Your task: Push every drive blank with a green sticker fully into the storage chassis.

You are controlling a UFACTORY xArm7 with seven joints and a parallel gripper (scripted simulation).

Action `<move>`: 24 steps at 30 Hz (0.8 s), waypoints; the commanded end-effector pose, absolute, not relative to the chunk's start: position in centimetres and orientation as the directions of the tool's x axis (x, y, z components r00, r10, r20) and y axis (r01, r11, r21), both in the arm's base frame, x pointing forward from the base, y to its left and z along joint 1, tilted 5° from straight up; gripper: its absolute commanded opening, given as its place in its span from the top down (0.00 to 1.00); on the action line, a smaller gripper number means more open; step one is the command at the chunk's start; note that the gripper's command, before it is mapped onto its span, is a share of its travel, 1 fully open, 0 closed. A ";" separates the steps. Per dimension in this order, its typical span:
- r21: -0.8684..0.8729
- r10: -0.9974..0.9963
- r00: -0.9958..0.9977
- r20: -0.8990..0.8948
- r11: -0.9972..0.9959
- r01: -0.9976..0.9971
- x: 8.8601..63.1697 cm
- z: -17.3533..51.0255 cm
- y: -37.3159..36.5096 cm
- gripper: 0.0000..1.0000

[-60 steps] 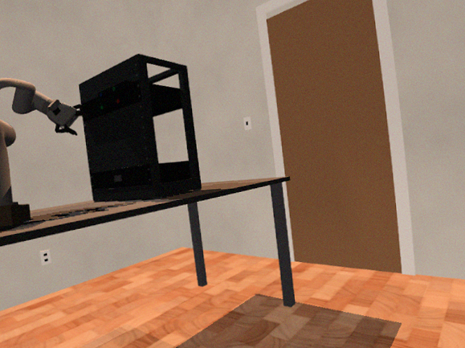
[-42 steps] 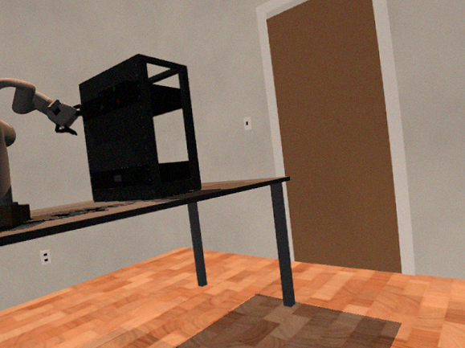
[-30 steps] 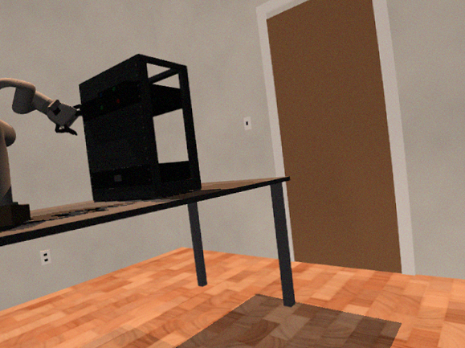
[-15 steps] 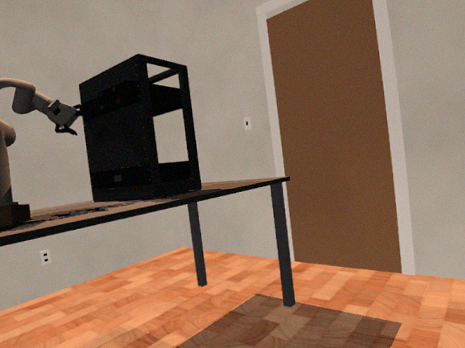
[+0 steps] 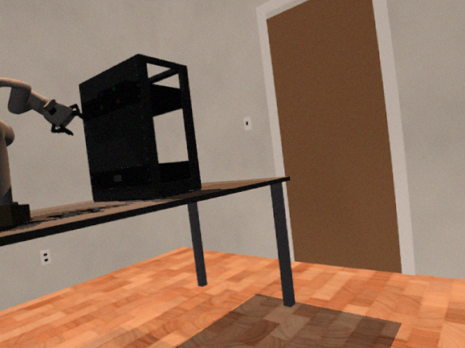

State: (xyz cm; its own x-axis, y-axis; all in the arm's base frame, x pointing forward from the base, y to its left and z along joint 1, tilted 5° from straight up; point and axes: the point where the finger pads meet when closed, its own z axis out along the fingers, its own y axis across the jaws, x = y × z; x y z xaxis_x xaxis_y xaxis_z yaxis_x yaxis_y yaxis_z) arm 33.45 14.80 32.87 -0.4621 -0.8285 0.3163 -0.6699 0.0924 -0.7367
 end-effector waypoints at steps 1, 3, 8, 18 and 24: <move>-0.739 -0.830 -0.461 0.314 0.091 -0.667 27.7 32.8 13.7 0.00; -0.739 -0.831 -0.460 0.312 0.092 -0.668 26.2 32.7 13.4 0.00; -0.738 -0.832 -0.460 0.311 0.093 -0.668 25.7 32.6 13.2 0.00; -0.738 -0.832 -0.460 0.310 0.094 -0.668 25.7 32.6 13.2 0.00; -0.739 -0.833 -0.460 0.306 0.097 -0.667 25.7 32.6 13.3 0.00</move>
State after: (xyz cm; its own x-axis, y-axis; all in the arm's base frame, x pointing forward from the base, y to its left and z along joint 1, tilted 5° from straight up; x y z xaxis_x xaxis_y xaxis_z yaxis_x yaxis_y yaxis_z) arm 25.67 13.19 32.49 -0.4607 -0.8313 0.3109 -0.6685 0.0946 -0.7376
